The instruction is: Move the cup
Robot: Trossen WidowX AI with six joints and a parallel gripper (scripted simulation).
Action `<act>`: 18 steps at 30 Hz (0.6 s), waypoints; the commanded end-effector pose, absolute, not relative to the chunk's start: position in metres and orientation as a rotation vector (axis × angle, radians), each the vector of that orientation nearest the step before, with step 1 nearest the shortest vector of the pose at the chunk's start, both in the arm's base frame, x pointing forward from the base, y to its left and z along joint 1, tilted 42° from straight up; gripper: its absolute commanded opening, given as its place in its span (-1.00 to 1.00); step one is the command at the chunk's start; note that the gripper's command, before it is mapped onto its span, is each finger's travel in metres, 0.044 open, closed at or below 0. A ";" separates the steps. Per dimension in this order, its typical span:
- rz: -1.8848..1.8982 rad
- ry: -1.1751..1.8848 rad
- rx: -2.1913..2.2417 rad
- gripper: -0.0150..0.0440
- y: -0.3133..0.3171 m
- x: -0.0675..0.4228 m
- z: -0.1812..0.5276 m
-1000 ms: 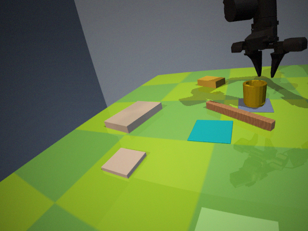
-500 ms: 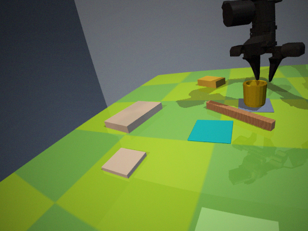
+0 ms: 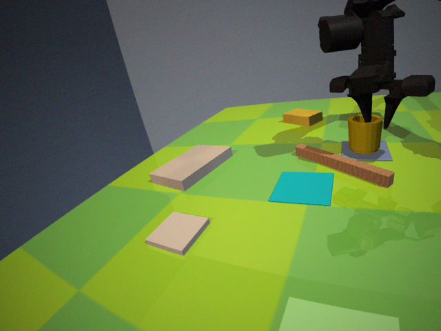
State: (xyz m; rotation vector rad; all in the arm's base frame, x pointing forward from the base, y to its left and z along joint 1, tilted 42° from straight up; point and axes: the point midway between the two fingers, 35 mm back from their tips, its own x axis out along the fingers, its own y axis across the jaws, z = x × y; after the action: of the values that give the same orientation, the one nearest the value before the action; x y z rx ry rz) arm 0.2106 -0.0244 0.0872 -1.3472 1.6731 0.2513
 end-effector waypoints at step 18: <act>0.247 1.676 -1.349 0.05 -0.041 0.209 0.071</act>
State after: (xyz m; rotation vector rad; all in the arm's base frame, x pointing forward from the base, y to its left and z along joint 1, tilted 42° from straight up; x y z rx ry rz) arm 0.2094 -0.0410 0.0703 -1.3497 1.6763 0.2468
